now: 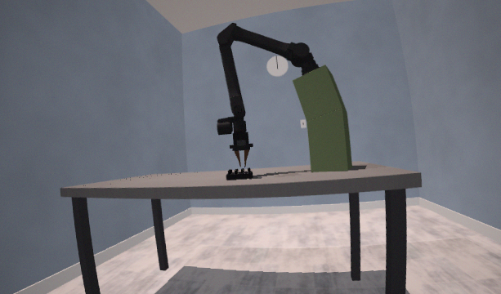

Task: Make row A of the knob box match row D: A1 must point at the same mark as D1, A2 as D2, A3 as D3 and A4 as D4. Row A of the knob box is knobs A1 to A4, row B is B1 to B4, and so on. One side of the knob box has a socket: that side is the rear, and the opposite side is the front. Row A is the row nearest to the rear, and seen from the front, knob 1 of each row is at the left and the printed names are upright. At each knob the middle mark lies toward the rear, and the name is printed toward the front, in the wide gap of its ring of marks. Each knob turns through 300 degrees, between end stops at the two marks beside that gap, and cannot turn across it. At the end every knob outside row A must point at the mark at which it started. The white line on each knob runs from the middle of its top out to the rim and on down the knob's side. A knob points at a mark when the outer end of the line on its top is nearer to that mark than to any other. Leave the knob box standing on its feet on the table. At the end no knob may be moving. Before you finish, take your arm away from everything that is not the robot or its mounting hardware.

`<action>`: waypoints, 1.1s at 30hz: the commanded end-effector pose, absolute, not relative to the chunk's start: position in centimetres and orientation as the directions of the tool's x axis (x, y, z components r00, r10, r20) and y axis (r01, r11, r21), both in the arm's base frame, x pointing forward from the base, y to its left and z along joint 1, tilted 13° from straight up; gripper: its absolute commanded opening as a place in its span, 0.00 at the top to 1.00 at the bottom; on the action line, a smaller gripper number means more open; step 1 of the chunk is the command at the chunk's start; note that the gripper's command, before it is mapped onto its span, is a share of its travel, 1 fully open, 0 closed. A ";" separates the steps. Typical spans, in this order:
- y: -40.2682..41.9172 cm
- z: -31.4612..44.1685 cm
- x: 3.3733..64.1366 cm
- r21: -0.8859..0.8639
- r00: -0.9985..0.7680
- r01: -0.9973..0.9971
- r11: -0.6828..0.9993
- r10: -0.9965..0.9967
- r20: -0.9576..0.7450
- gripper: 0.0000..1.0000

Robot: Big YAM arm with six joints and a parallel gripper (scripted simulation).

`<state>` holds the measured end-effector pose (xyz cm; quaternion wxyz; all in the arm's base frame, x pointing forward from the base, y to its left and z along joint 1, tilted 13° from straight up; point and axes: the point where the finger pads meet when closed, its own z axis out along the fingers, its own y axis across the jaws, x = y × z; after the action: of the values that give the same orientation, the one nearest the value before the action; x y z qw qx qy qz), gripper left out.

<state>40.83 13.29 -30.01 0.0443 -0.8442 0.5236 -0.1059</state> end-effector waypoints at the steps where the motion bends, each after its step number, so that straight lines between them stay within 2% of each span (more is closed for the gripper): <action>1: 13.4 -29.7 41.5 -0.197 0.440 -0.867 -0.458 -0.888 0.133 0.81; 33: 13.7 -29.7 41.4 -0.197 0.446 -0.863 -0.464 -0.885 0.133 0.81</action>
<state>40.85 13.23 -30.01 0.0442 -0.8448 0.5227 -0.1058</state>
